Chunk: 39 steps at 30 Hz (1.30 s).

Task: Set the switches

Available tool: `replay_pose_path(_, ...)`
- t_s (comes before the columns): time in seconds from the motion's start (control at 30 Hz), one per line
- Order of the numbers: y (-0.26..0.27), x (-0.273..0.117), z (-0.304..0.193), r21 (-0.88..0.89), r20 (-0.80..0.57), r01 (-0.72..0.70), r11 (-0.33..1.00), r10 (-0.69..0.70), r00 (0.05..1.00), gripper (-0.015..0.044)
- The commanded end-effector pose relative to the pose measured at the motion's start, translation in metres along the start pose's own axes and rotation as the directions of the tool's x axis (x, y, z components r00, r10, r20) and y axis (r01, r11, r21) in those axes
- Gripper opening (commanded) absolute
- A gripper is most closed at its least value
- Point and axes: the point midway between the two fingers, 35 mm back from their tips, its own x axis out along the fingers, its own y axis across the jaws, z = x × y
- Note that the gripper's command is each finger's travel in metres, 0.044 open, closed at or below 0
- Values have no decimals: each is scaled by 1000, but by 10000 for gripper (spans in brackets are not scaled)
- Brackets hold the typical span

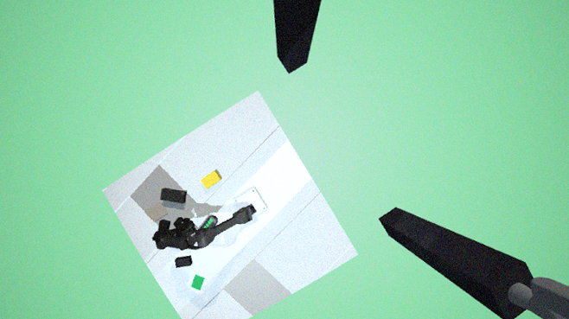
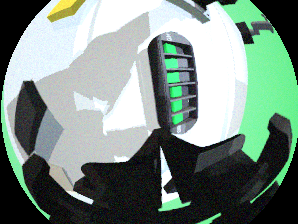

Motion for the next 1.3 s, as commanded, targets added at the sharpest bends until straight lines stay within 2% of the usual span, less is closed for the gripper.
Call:
replay_pose_path(0.0,1,2,-1,12,5,-3,1000,3,1000,0)
replay_pose_path(1.0,15,49,0,7,12,-1,1000,1,1000,0)
replay_pose_path(1.27,14,52,0,6,12,-1,1000,1,1000,0)
